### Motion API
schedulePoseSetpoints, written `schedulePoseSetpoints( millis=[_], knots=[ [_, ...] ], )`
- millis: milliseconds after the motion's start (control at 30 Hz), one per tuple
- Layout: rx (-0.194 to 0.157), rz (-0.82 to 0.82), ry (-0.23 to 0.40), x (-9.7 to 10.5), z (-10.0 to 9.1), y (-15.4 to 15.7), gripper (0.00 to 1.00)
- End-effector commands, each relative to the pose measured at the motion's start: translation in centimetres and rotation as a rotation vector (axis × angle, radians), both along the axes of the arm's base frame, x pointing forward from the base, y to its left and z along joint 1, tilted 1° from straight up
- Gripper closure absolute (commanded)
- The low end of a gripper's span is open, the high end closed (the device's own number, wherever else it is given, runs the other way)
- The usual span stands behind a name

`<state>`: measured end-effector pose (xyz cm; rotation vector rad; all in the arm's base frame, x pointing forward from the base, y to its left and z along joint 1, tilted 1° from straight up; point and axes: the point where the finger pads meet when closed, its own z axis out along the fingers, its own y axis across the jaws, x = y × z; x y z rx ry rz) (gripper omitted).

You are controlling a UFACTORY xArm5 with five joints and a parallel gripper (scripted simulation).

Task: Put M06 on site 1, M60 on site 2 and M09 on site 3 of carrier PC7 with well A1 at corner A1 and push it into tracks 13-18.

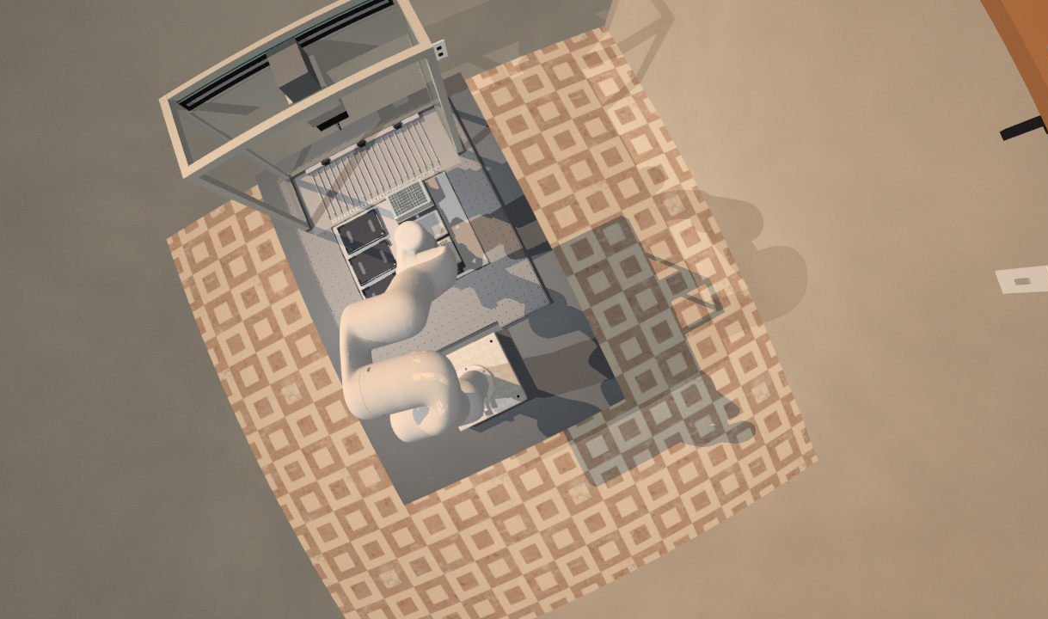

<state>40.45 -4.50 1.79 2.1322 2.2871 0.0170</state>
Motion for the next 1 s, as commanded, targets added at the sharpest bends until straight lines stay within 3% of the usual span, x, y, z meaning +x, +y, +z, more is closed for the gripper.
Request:
schedulePoseSetpoints(
  millis=[0,967],
  knots=[
    [0.004,0.000,-0.004,0.16,-0.32,-0.02,1.00],
    [0.004,0.000,-0.004,0.17,-0.92,-0.01,1.00]
  ],
)
